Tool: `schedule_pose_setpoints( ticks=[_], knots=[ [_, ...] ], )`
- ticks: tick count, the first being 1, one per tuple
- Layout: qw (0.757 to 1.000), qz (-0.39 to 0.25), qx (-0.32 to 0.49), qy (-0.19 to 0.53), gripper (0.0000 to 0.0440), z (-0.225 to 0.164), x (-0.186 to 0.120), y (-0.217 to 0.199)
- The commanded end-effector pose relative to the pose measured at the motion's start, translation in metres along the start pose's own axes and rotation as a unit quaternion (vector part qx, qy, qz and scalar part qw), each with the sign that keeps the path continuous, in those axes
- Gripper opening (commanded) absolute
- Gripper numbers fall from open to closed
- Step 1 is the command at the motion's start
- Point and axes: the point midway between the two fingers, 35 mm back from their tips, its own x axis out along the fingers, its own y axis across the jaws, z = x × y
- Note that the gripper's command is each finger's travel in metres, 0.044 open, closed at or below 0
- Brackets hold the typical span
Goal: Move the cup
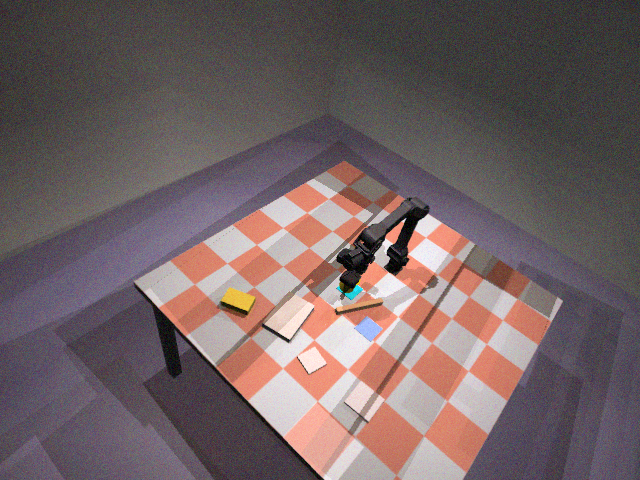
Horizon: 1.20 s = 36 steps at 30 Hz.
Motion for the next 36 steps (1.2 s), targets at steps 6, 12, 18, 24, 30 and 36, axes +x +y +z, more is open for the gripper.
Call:
schedule_pose_setpoints(
  ticks=[6, 12, 18, 24, 30, 36],
  knots=[
    [1.0, 0.003, 0.018, -0.002, 0.0, 0.001, 0.013, -0.012],
    [1.0, 0.003, 0.029, -0.001, 0.0, -0.001, 0.024, -0.021],
    [0.999, 0.002, 0.038, -0.001, 0.0007, -0.003, 0.036, -0.03],
    [0.999, -0.003, 0.049, -0.001, 0.0025, -0.005, 0.047, -0.041],
    [0.998, -0.011, 0.063, -0.002, 0.0059, -0.005, 0.056, -0.053],
    [0.997, 0.011, 0.077, -0.006, 0.0161, -0.001, 0.058, -0.051]
  ],
)
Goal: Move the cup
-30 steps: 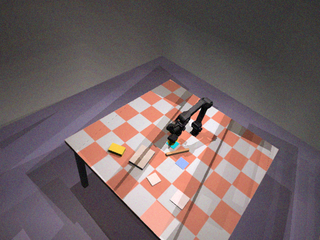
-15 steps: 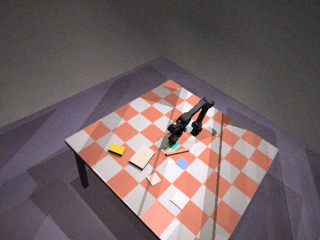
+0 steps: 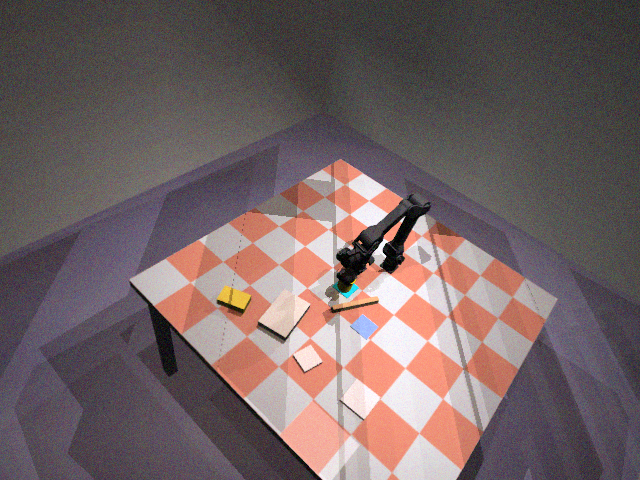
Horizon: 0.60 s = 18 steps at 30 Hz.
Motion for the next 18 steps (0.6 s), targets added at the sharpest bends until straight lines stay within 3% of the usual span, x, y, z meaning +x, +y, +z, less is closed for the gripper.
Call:
schedule_pose_setpoints(
  ticks=[1, 18],
  knots=[
    [1.0, 0.017, 0.009, -0.002, 0.0177, 0.002, -0.002, 0.003],
    [0.997, 0.075, 0.023, 0.01, 0.0224, 0.003, -0.023, -0.002]
  ],
)
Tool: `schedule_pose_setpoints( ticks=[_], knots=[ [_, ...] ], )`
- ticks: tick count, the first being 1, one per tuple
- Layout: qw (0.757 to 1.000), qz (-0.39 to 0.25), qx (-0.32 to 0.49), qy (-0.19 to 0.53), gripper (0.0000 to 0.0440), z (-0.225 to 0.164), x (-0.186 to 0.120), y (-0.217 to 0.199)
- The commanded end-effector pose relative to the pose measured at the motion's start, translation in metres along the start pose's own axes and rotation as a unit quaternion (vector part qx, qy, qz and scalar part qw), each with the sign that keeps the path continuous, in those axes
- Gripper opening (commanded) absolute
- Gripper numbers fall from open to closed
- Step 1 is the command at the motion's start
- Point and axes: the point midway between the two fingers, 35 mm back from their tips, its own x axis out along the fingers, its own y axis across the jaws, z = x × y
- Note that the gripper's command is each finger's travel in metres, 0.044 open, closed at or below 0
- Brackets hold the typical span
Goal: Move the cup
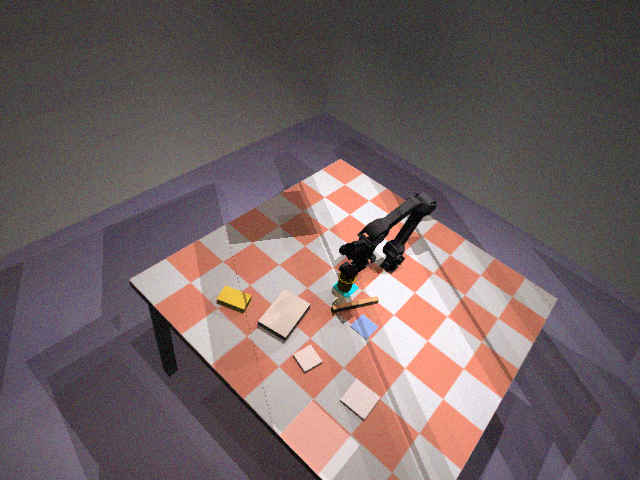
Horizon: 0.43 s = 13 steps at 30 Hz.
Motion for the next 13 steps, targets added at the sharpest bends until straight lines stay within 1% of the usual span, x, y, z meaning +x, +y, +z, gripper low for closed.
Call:
schedule_pose_setpoints(
  ticks=[1, 11, 13],
  knots=[
    [1.0, 0.009, 0.003, 0.004, 0.023, 0.0, -0.005, -0.001],
    [0.999, 0.042, 0.025, 0.002, 0.028, 0.004, -0.028, -0.003],
    [0.998, 0.05, 0.029, 0.0, 0.0299, 0.006, -0.035, -0.003]
  ],
)
